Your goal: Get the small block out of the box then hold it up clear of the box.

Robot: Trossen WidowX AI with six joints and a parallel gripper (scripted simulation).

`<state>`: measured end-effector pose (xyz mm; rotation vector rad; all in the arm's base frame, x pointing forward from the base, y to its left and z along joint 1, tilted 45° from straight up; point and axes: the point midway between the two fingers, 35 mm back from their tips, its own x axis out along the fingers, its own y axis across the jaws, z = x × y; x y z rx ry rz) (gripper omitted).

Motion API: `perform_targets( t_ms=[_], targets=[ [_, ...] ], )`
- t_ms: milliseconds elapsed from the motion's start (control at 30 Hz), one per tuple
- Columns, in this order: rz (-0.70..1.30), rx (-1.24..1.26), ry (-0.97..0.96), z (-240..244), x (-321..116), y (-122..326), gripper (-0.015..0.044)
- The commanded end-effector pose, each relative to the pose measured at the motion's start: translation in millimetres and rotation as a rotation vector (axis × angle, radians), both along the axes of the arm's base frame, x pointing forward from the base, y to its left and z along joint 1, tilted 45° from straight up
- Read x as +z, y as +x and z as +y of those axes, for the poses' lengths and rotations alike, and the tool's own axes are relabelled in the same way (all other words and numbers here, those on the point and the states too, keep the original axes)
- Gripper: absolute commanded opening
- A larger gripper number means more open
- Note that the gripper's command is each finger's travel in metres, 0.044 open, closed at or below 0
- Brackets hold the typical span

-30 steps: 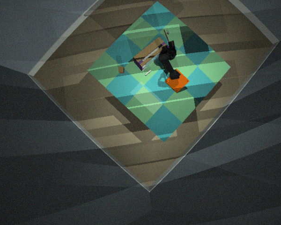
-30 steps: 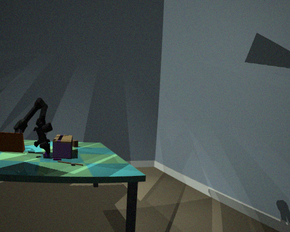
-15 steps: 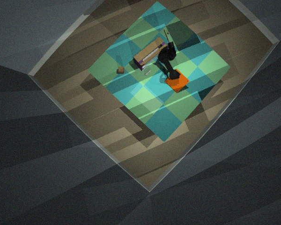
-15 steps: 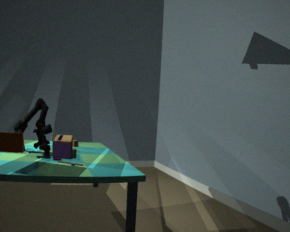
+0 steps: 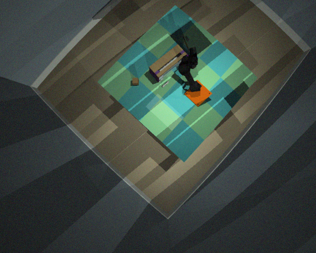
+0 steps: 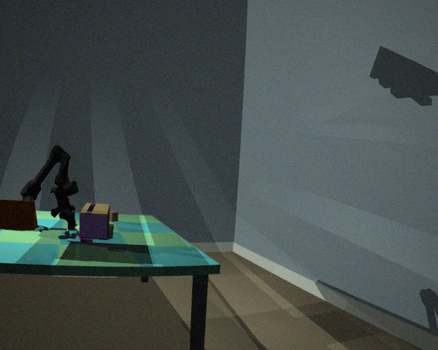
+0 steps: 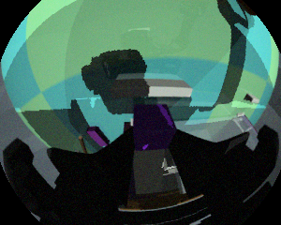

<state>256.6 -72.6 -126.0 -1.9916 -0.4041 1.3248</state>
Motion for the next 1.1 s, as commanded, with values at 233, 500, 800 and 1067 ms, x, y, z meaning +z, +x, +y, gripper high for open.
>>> perform_targets(
  t_ms=[233, 500, 800, 1067],
  targets=[
    [0.018, -0.027, -0.007, -24, 25, -1, 0.0000],
    [0.114, -0.168, -0.016, -55, 54, -12, 0.0000],
    [0.220, -0.332, -0.020, -82, 88, -32, 0.0000],
    [0.237, -0.359, -0.020, -86, 94, -36, 0.0000]
  ],
)
